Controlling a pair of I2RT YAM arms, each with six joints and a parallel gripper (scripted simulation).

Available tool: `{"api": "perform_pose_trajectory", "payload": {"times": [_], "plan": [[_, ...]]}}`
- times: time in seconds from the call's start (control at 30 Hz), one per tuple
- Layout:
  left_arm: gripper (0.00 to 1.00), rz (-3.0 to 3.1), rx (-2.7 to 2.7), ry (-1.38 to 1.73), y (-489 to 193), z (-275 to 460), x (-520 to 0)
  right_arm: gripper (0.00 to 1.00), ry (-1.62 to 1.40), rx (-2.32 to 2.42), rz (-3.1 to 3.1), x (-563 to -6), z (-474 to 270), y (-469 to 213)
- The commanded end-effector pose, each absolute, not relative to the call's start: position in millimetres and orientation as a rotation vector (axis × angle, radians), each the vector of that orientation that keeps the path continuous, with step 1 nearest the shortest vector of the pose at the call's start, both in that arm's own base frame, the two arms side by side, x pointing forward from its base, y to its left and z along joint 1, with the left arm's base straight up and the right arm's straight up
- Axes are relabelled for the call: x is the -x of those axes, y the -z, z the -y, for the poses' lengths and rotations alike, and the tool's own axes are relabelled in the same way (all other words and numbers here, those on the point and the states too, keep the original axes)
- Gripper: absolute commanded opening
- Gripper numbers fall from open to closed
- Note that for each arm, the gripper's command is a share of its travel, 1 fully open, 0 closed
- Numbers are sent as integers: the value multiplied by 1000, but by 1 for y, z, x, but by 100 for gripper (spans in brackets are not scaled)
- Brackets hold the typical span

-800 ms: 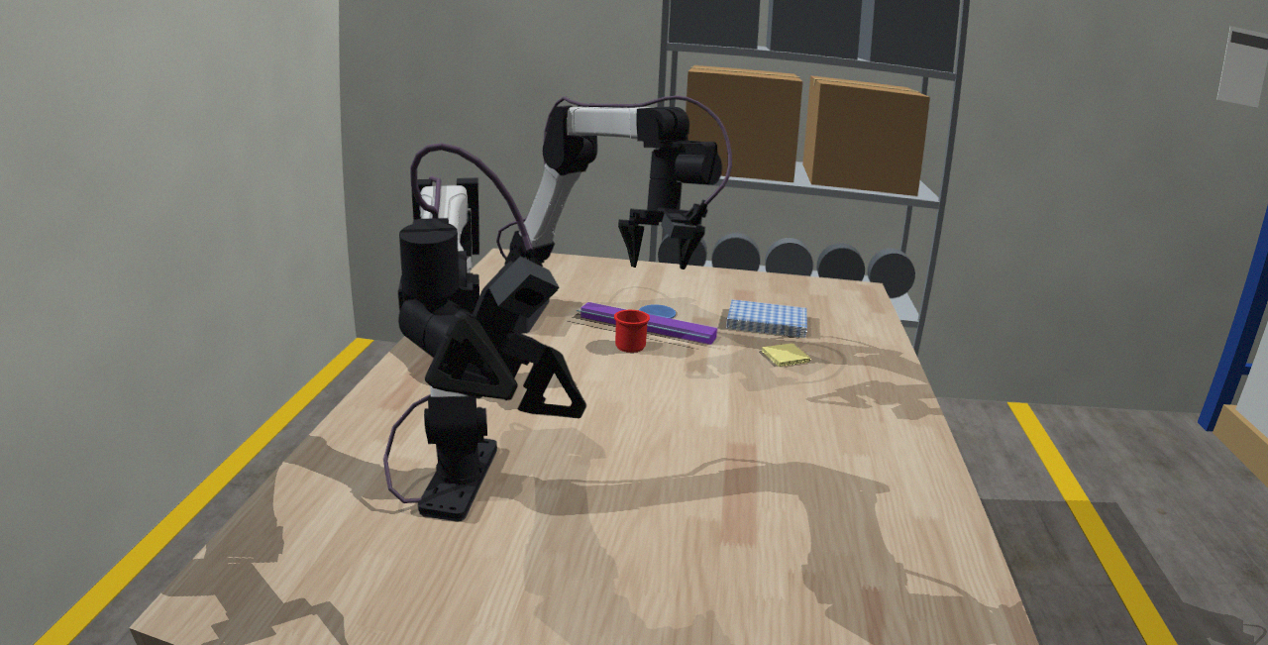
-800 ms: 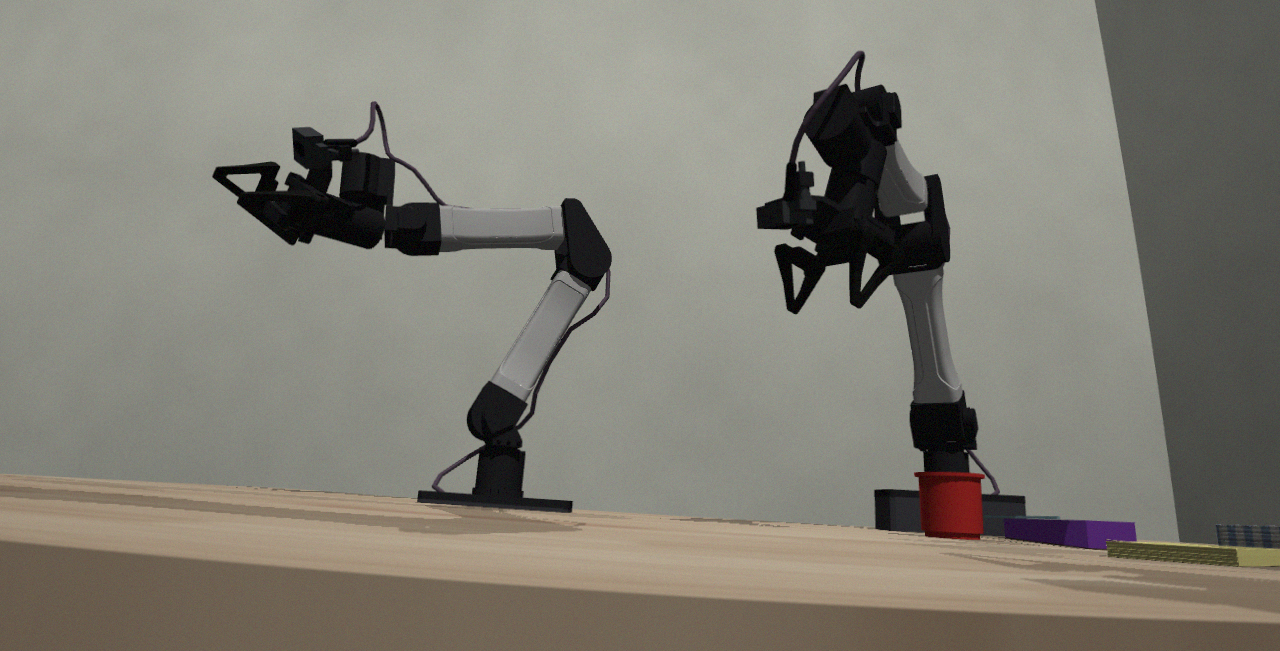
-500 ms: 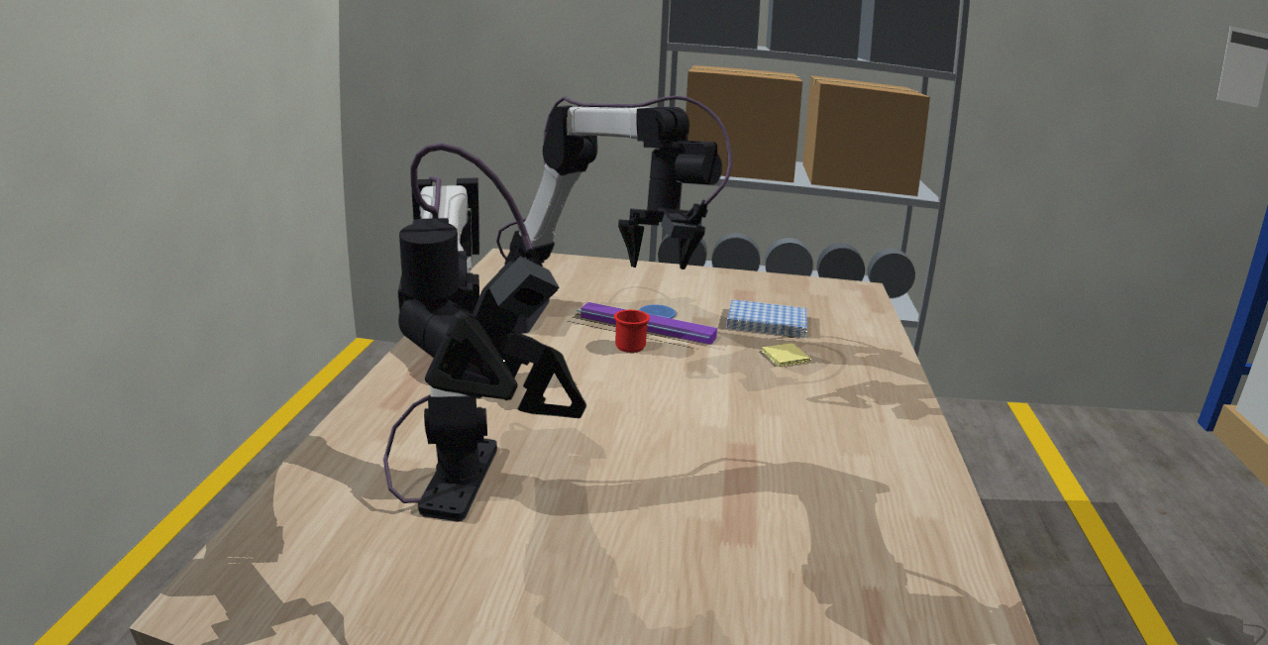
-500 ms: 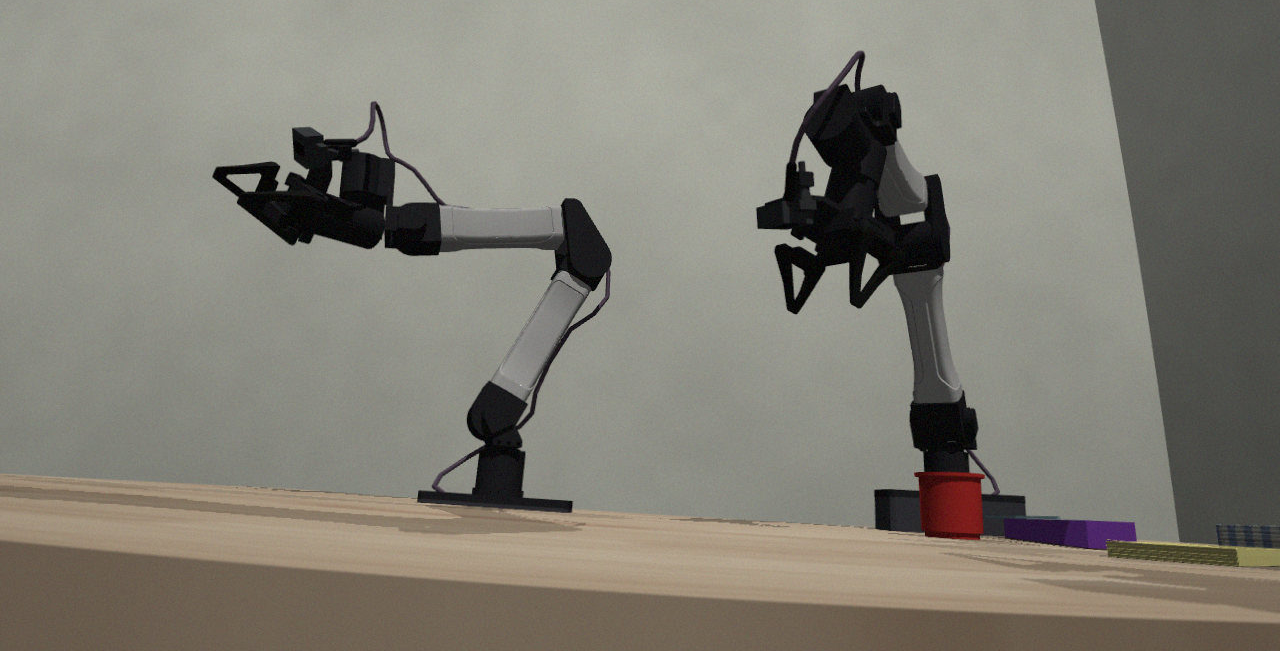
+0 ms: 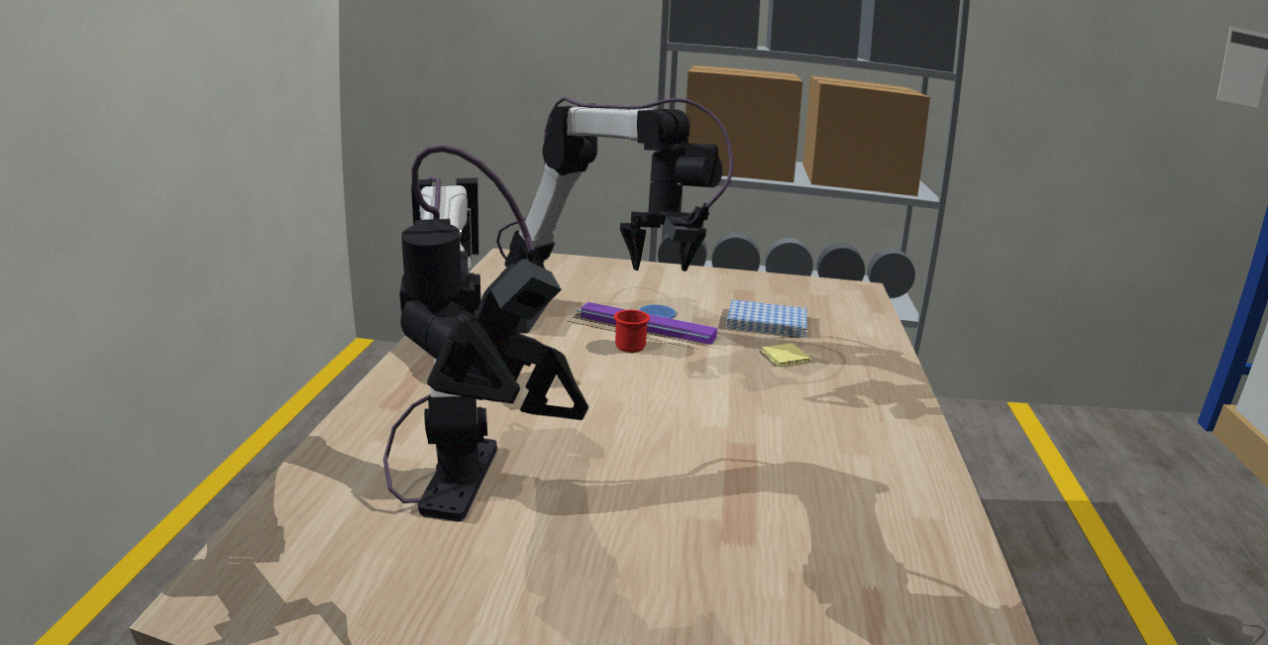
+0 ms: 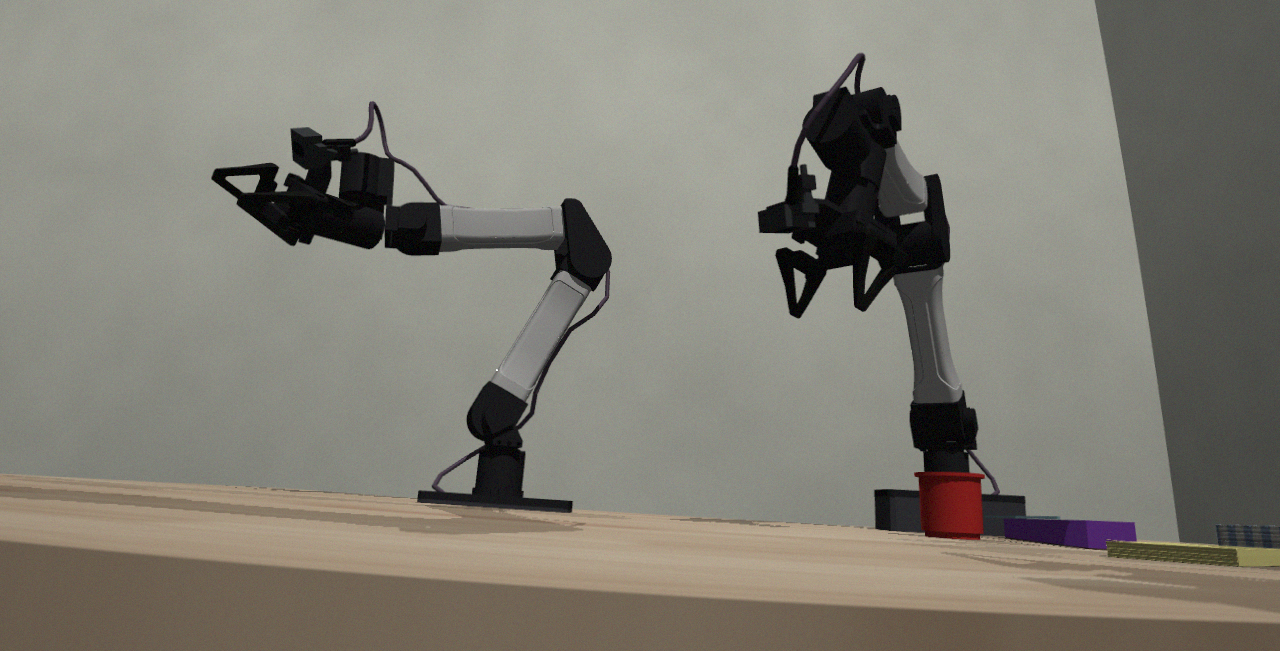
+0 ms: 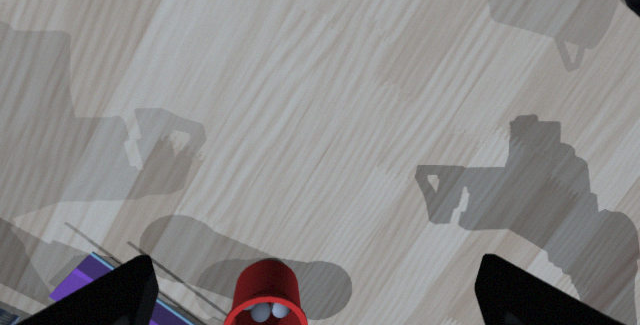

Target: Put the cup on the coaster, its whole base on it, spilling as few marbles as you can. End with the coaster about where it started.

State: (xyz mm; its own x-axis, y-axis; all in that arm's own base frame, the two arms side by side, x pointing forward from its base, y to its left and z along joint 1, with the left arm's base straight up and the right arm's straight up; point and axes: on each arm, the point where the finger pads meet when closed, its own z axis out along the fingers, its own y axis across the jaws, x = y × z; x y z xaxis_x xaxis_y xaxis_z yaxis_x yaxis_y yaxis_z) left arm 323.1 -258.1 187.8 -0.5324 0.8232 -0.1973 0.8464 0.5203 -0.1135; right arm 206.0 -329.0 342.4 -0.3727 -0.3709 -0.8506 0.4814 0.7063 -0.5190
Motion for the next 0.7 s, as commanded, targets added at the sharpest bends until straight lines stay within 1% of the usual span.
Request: {"api": "perform_pose_trajectory", "payload": {"times": [0.0, 0.13, 0.23, 0.33, 0.4, 0.53, 0.67], "plan": [[99, -2597, -1331, 205, -201, 249, -341, 100, 854, -92, -1733, -218, 315, -341], [99, -2619, -1202, 103, -194, 237, -356, 100, 779, -71, -1737, -241, 294, -337], [99, -2678, -1038, 26, -182, 219, -363, 100, 681, -36, -1745, -268, 263, -331], [99, -2701, -991, 13, -178, 213, -363, 100, 660, -22, -1740, -275, 254, -334], [99, -2758, -891, -7, -167, 201, -358, 100, 592, 3, -1751, -290, 231, -327], [99, -2896, -648, -37, -135, 168, -337, 100, 420, 98, -1759, -323, 163, -319], [99, -2996, -453, -33, -108, 145, -313, 100, 261, 198, -1766, -340, 95, -311]]}}
